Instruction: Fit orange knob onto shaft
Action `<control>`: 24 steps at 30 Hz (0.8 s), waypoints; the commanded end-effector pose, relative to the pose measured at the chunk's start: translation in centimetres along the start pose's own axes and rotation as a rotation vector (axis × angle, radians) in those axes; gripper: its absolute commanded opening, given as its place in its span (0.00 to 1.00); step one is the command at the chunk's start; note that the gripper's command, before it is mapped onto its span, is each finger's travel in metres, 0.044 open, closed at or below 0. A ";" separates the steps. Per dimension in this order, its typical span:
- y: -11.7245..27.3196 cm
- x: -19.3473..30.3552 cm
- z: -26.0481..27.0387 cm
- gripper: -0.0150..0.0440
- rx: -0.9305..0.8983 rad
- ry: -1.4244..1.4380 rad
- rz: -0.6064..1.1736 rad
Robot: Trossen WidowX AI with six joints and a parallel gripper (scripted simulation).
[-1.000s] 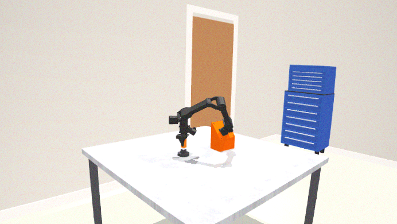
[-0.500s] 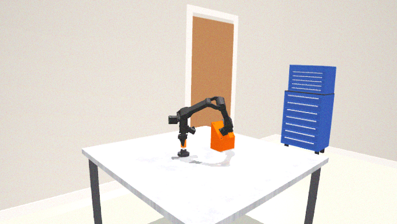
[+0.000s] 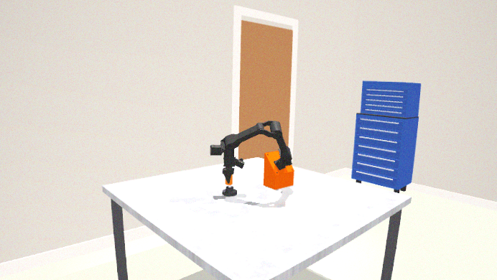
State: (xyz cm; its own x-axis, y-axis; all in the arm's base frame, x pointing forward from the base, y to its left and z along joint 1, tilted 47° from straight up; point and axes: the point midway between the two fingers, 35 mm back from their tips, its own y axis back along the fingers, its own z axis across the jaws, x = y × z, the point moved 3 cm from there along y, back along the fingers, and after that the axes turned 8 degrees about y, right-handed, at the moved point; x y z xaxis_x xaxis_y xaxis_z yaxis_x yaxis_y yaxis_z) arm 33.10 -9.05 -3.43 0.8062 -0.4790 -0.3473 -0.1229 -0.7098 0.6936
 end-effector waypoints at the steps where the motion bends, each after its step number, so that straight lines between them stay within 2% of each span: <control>1: 0.0 0.2 -0.2 0.25 0.004 0.007 0.007; 12: 0.5 0.1 -0.2 0.25 0.004 -0.080 0.007; 24: 0.5 -0.2 -0.1 0.25 0.006 -0.818 0.005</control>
State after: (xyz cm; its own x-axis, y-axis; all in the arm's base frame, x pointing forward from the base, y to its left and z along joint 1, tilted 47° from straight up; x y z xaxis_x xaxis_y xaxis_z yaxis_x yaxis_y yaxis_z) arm 33.13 -9.17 -2.99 0.3919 -0.6775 -0.6224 -0.1262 -0.7097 0.6931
